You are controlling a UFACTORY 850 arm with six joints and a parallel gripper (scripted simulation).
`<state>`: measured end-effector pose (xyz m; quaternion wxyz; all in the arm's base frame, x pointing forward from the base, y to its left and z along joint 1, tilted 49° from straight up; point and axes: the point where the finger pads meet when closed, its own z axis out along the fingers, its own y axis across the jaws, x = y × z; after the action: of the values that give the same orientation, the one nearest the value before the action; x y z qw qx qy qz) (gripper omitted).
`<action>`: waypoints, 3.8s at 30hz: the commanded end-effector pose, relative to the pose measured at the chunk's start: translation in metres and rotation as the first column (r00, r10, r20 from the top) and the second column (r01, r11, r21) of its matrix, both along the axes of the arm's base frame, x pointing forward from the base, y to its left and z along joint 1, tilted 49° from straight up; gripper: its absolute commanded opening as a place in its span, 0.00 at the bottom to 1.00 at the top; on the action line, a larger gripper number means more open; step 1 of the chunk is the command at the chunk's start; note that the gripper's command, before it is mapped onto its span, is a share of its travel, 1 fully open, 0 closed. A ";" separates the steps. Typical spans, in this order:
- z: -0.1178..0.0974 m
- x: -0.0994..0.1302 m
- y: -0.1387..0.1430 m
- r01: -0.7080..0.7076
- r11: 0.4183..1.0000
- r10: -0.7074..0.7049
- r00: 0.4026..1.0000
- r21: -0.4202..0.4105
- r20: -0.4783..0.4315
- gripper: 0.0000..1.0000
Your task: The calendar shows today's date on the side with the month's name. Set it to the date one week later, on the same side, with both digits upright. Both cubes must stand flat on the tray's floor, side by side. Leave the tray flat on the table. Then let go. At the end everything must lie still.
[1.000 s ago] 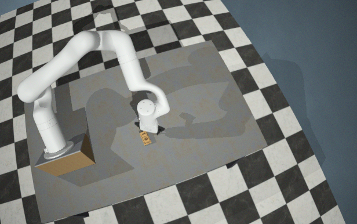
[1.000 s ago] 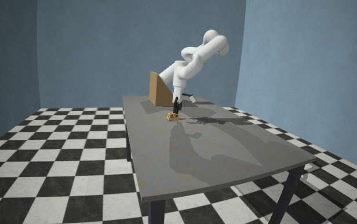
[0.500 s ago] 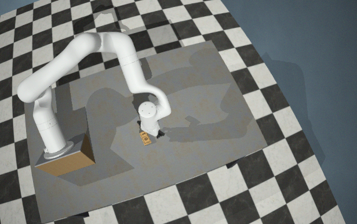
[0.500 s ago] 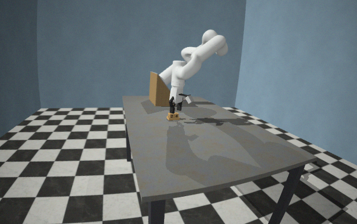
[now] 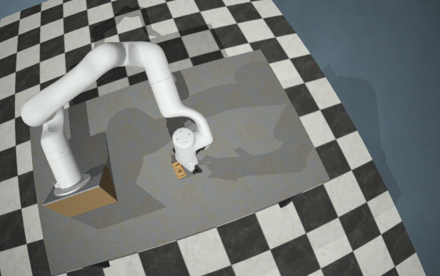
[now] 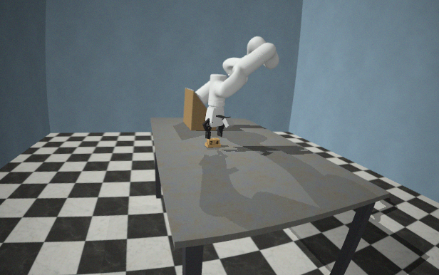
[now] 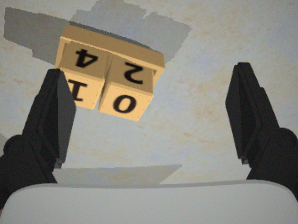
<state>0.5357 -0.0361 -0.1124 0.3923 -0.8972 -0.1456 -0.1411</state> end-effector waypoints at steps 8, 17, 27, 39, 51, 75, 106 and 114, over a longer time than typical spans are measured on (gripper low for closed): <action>0.000 0.001 -0.001 0.002 1.000 -0.002 1.000 0.000 -0.002 1.00; 0.000 0.001 -0.001 0.002 1.000 -0.002 1.000 0.000 -0.002 1.00; 0.000 0.001 -0.001 0.002 1.000 -0.002 1.000 0.000 -0.002 1.00; 0.000 0.001 -0.001 0.002 1.000 -0.002 1.000 0.000 -0.002 1.00; 0.000 0.001 -0.001 0.002 1.000 -0.002 1.000 0.000 -0.002 1.00; 0.000 0.001 -0.001 0.002 1.000 -0.002 1.000 0.000 -0.002 1.00; -0.012 -0.026 -0.007 0.342 0.940 -0.314 0.867 0.004 -0.386 1.00; -0.013 -0.028 -0.008 0.440 0.898 -0.393 0.775 -0.023 -0.495 1.00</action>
<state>0.5086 -0.0424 -0.1253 0.4164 -0.9014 0.1166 -0.0241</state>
